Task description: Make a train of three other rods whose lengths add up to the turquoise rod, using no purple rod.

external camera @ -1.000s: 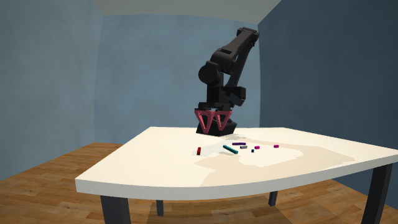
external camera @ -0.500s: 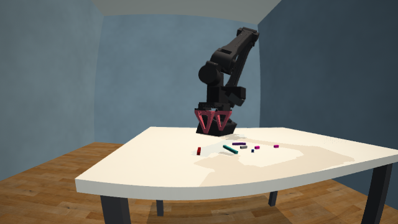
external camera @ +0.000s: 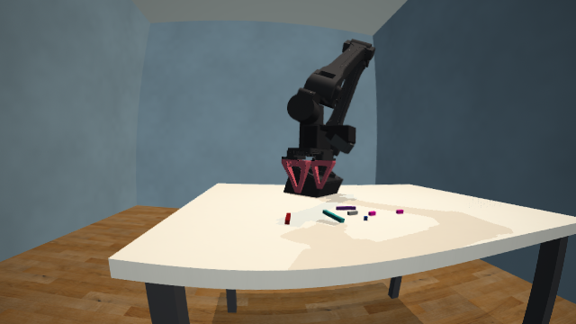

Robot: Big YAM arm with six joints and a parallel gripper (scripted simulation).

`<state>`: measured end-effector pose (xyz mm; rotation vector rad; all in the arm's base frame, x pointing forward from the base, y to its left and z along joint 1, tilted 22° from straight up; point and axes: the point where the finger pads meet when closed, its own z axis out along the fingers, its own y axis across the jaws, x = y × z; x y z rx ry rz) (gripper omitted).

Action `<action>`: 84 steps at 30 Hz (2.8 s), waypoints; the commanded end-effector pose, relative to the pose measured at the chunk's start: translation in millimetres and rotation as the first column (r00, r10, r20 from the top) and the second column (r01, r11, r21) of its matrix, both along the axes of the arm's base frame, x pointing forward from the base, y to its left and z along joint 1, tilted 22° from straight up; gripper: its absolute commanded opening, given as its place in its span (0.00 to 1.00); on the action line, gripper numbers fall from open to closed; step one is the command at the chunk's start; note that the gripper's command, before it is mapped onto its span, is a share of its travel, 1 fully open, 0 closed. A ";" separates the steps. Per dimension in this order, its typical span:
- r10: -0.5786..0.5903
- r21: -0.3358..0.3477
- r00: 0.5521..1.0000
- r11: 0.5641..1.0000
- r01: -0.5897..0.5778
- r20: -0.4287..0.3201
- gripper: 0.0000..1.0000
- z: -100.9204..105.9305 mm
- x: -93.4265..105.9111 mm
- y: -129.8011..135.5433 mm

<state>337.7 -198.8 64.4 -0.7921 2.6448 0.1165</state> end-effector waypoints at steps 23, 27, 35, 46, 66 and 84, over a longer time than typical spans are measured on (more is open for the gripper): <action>0.012 -0.013 1.000 1.000 -0.012 0.024 1.00 12.5 14.4 -10.1; 0.012 -0.013 1.000 1.000 -0.012 0.024 1.00 12.5 14.4 -10.1; 0.012 -0.013 1.000 1.000 -0.012 0.024 1.00 12.5 14.4 -10.1; 0.012 -0.013 1.000 1.000 -0.012 0.024 1.00 12.5 14.4 -10.1; -0.306 0.092 0.950 0.946 0.310 -0.054 1.00 27.6 27.0 34.4; -0.557 0.167 0.814 0.798 0.579 -0.163 1.00 33.3 35.2 71.9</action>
